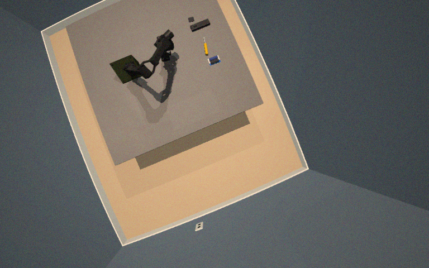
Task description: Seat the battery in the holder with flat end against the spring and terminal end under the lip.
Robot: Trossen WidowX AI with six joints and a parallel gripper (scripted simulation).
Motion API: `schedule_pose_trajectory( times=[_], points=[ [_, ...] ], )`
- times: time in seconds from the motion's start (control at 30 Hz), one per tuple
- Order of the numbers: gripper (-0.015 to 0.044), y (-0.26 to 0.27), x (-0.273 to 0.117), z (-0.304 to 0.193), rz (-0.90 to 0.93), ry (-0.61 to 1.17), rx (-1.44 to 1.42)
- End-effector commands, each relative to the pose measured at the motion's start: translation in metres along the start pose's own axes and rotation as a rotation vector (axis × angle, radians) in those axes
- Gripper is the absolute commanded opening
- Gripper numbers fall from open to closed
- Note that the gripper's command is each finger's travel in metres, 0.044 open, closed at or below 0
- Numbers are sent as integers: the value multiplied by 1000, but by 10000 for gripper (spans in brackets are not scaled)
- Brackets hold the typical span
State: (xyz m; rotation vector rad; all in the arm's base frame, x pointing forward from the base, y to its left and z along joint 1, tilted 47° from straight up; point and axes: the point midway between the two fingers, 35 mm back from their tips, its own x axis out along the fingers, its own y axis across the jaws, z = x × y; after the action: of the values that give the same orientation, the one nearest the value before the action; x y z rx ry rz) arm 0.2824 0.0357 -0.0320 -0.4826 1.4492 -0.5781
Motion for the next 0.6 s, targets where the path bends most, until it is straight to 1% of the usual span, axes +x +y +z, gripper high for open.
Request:
schedule_pose_trajectory(
  times=[0.0,0.13,0.2,0.57],
  points=[
    [282,4,-19,1,7,-1,4],
    [387,9,-57,-3,10,1,8],
    [439,10,-69,-5,10,2,9],
    [440,11,-71,-3,10,2,9]
  ],
)
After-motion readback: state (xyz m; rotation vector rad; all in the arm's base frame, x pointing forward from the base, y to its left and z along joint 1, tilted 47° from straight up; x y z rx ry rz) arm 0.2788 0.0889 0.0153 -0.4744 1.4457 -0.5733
